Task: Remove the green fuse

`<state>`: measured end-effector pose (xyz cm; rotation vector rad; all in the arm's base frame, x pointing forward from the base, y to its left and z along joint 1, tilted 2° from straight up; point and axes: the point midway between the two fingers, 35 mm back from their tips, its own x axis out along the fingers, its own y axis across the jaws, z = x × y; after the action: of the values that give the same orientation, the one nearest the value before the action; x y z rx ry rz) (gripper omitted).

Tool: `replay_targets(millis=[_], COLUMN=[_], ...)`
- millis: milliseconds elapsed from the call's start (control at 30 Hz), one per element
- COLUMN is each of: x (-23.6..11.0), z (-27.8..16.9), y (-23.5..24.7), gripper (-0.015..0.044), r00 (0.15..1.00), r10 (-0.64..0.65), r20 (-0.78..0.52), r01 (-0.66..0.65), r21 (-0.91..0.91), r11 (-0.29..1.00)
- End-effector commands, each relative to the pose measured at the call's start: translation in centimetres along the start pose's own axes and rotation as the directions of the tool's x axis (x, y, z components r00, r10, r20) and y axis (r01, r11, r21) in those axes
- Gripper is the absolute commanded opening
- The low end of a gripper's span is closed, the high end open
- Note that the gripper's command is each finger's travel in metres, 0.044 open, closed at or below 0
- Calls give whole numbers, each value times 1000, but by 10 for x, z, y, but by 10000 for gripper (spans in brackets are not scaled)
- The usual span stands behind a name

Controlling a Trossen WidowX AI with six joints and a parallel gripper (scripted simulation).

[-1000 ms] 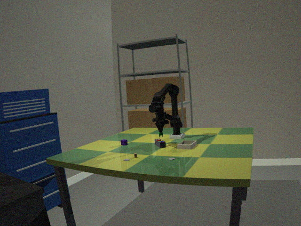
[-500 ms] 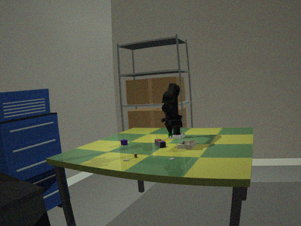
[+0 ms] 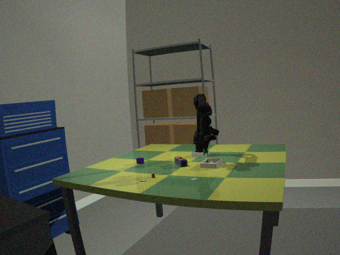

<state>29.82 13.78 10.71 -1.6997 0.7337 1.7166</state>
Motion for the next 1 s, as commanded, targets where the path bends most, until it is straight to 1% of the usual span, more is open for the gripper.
replay_targets(millis=[0,67,233,967], x=[2,2,3,38], z=[22,29,30,30], y=[-11,-15,-15,-15], gripper=[0,0,0,0], r00=[1000,1000,1000,1000], r10=[4,4,4,4], r20=[9,10,10,10], r01=[-4,-4,-4,-4], r21=[2,2,2,2], r11=[1000,1000,1000,1000])
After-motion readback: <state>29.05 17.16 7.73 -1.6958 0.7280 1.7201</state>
